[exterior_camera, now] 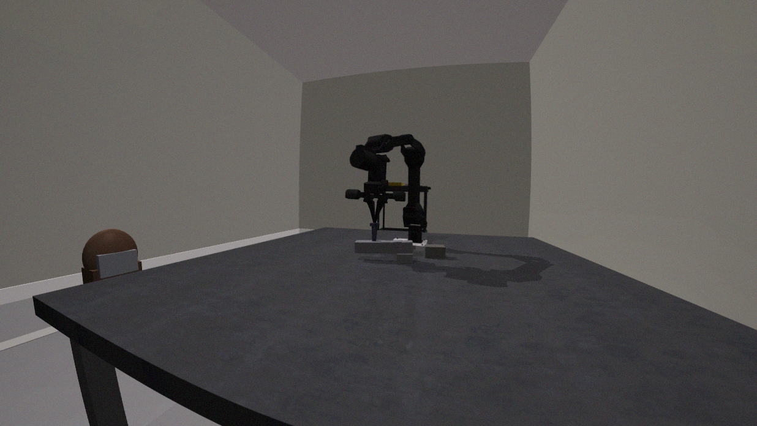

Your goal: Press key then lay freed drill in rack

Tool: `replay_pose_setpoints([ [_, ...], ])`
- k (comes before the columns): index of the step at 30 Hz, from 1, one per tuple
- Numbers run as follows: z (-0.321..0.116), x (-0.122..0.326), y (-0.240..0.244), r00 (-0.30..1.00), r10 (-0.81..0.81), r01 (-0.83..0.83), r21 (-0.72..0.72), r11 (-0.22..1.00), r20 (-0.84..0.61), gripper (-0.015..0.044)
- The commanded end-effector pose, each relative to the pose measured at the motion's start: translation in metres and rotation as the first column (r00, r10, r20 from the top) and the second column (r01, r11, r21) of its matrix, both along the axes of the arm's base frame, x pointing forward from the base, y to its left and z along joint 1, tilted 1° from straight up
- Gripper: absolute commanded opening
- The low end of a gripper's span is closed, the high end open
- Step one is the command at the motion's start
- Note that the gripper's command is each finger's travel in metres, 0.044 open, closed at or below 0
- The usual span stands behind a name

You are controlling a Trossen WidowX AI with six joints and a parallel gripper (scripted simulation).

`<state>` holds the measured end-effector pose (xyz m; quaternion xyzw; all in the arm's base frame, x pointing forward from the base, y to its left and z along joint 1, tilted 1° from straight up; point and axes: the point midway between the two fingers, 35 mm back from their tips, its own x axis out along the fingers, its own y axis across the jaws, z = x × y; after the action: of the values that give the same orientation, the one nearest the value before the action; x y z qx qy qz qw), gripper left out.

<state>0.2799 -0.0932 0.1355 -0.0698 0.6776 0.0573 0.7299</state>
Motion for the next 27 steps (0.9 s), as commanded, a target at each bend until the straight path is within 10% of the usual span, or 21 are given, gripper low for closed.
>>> replay_pose_setpoints([
  [1,-0.021,-0.006,-0.004,0.998,-0.006,0.007,0.005,1.000,-0.059,0.0000],
  [27,-0.032,-0.005,-0.005,0.998,-0.006,0.007,0.005,1.000,-0.059,0.0000],
])
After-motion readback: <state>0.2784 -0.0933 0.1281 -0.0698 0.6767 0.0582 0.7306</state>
